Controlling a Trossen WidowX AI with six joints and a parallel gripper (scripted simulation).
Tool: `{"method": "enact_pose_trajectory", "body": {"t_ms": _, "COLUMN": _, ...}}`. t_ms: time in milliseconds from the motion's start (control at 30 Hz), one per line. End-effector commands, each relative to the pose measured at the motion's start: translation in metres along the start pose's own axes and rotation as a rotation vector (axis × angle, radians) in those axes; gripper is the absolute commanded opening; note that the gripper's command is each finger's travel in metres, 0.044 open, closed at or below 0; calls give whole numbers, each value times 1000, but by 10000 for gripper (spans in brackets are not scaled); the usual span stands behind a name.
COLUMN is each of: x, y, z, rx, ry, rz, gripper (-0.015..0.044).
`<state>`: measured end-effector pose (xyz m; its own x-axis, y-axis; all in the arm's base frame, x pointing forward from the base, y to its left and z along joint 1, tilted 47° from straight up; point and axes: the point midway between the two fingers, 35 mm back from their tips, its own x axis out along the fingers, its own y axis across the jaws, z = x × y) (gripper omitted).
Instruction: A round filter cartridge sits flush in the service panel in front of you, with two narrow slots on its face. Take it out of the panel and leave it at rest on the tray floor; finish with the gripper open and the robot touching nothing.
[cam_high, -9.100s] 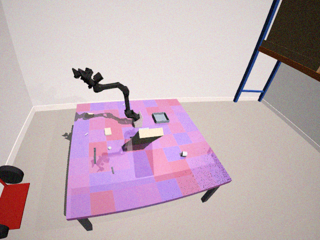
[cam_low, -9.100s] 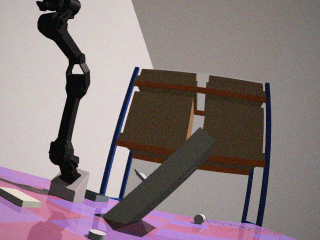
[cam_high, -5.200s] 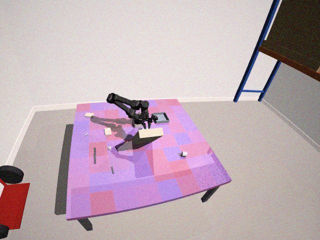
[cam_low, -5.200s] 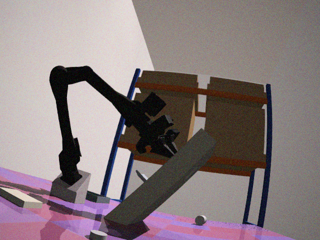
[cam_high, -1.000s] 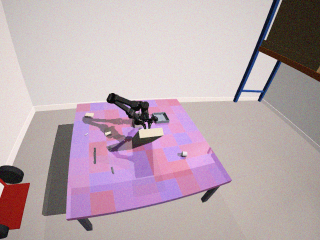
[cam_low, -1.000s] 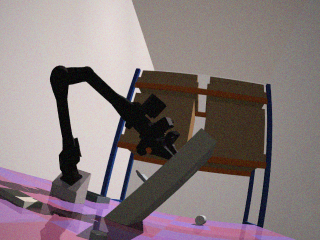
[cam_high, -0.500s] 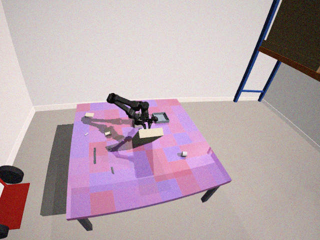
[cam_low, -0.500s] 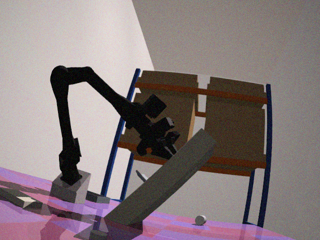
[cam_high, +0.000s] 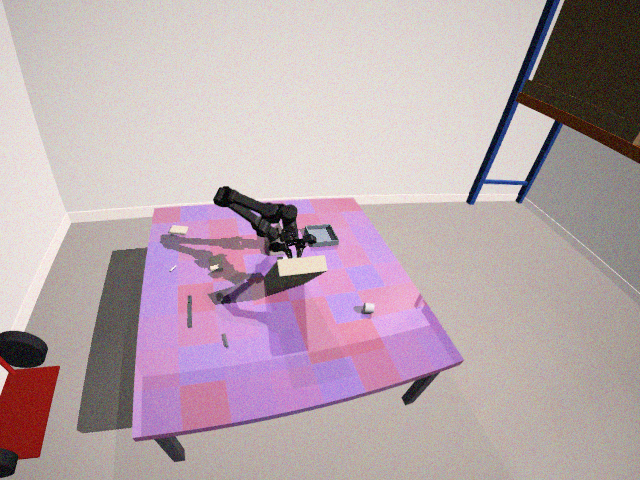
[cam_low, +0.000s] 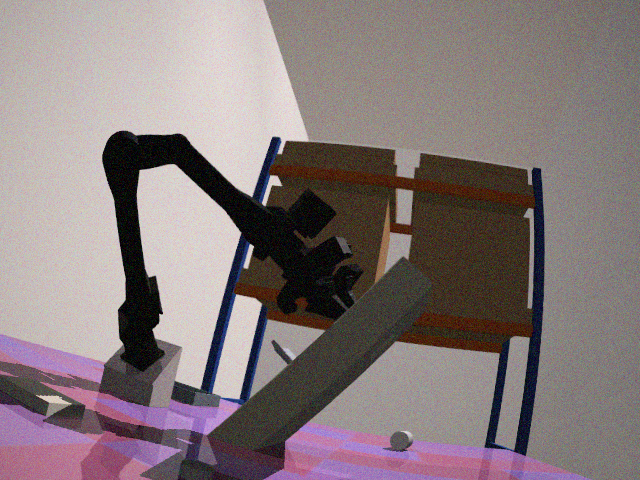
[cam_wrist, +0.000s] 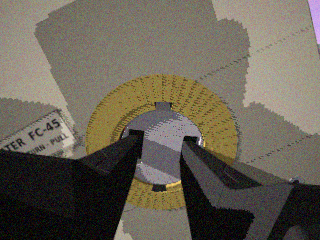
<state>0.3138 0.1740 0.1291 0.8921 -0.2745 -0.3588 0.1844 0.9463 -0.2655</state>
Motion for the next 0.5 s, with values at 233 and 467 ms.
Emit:
{"method": "enact_pose_trajectory", "body": {"t_ms": 233, "x": 5, "y": 0, "z": 0, "rx": -3, "ry": 1, "rz": 1, "gripper": 115}}
{"method": "enact_pose_trajectory", "body": {"t_ms": 467, "x": 7, "y": 0, "z": 0, "rx": -3, "ry": 0, "rz": 1, "gripper": 115}}
